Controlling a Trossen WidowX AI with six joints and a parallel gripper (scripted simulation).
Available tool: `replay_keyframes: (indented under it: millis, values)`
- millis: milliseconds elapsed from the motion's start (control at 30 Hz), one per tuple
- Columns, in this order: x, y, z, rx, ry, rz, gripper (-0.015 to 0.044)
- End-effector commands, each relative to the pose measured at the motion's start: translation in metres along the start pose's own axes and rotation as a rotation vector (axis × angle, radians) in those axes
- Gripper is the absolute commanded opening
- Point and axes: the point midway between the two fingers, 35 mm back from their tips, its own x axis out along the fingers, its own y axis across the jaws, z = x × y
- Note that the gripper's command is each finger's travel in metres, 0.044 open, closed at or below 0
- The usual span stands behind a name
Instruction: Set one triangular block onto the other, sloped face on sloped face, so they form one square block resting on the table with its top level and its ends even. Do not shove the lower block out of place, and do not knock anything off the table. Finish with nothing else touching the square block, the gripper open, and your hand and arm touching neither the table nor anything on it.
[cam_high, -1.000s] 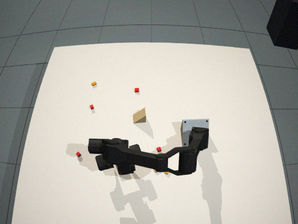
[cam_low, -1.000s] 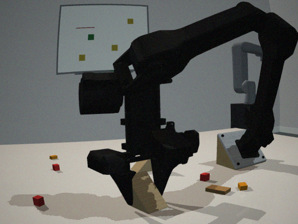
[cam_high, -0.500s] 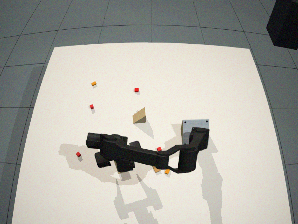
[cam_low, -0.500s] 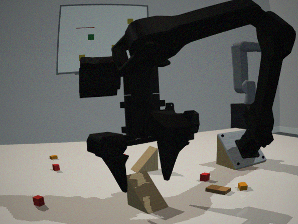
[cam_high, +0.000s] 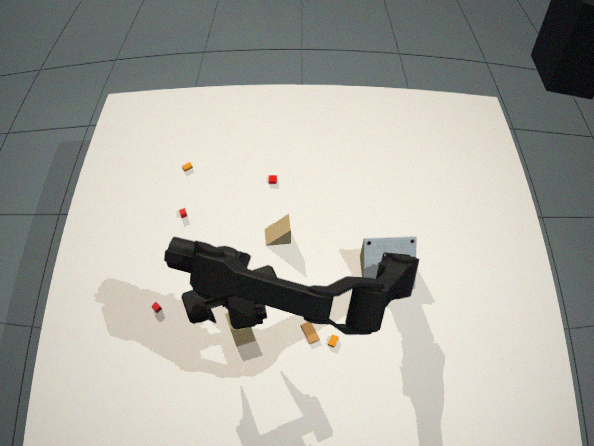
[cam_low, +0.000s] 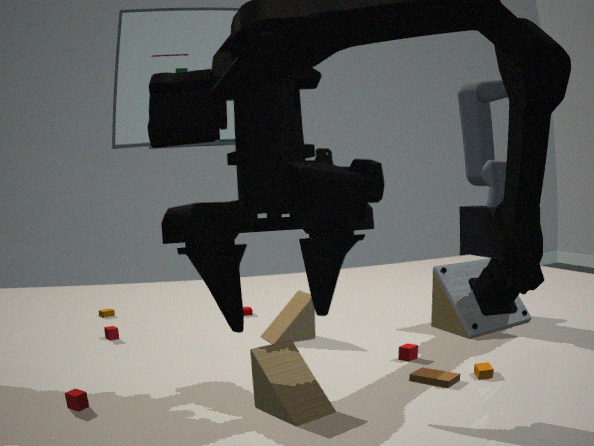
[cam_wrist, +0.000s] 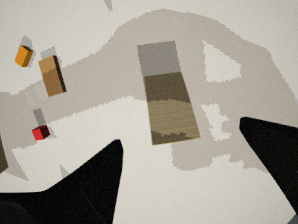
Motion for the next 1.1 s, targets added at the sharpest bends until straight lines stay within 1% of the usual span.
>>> replay_keyframes:
  millis: [0, 67, 333, 1067]
  values:
    - [-0.019, 0.003, -0.028, -0.005, -0.115, -0.037, 0.0440]
    - [-0.024, 0.003, -0.033, -0.012, -0.145, -0.053, 0.0440]
    - [-0.023, 0.003, -0.033, -0.011, -0.147, -0.053, 0.0440]
    - [0.012, -0.001, -0.026, 0.005, -0.188, -0.034, 0.0440]
